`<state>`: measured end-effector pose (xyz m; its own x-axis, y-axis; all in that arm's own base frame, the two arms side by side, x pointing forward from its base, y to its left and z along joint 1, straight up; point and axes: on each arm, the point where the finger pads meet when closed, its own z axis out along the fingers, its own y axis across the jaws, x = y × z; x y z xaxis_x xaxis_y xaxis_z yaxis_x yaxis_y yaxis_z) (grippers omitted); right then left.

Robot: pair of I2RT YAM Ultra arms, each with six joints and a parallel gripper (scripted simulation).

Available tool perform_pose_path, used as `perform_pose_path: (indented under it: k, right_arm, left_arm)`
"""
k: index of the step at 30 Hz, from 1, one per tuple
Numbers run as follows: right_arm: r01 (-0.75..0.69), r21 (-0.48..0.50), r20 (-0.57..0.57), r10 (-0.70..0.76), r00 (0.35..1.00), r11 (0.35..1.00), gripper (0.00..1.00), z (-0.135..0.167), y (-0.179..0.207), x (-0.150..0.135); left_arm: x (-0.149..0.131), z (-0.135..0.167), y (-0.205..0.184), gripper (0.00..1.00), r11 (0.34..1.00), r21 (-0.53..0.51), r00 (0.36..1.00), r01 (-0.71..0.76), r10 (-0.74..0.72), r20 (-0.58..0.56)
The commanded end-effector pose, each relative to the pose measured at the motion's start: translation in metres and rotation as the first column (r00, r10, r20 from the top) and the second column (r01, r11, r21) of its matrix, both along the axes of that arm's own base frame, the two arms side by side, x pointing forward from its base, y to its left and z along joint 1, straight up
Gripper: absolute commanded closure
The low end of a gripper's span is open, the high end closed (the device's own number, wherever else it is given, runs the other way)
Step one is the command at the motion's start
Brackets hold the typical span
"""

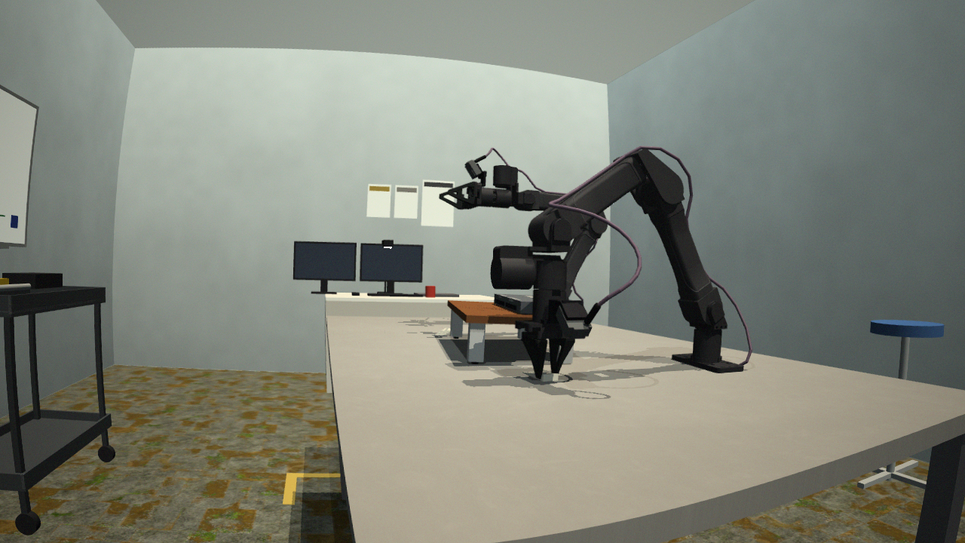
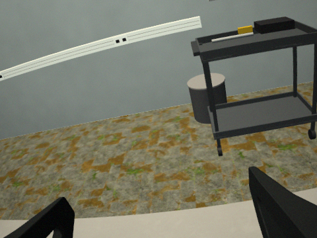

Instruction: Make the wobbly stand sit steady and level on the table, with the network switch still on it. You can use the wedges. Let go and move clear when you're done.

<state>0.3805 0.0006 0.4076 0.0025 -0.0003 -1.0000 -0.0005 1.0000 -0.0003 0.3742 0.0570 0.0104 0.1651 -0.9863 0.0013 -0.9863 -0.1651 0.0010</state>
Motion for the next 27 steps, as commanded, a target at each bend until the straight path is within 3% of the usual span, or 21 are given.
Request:
perform_pose_path:
  k: [1, 2, 27]
  right_arm:
    - [-0.004, 0.003, 0.039, 0.003, 0.999, 1.000, 0.00, 0.018, 0.000, -0.010]
    - [-0.004, 0.003, 0.039, 0.003, 0.999, 1.000, 0.00, 0.018, 0.000, -0.010]
    - [-0.004, 0.003, 0.039, 0.003, 0.999, 1.000, 0.00, 0.018, 0.000, -0.010]
  left_arm:
    - [0.005, 0.014, 0.006, 1.00, 1.000, 0.024, 1.000, -0.001, 0.000, 0.023]
    - [0.013, 0.028, 0.010, 1.00, 1.000, 0.030, 0.998, -0.006, 0.004, 0.060]
    - [0.007, 0.062, 0.008, 1.00, 1.000, 0.027, 0.999, 0.003, -0.005, 0.040]
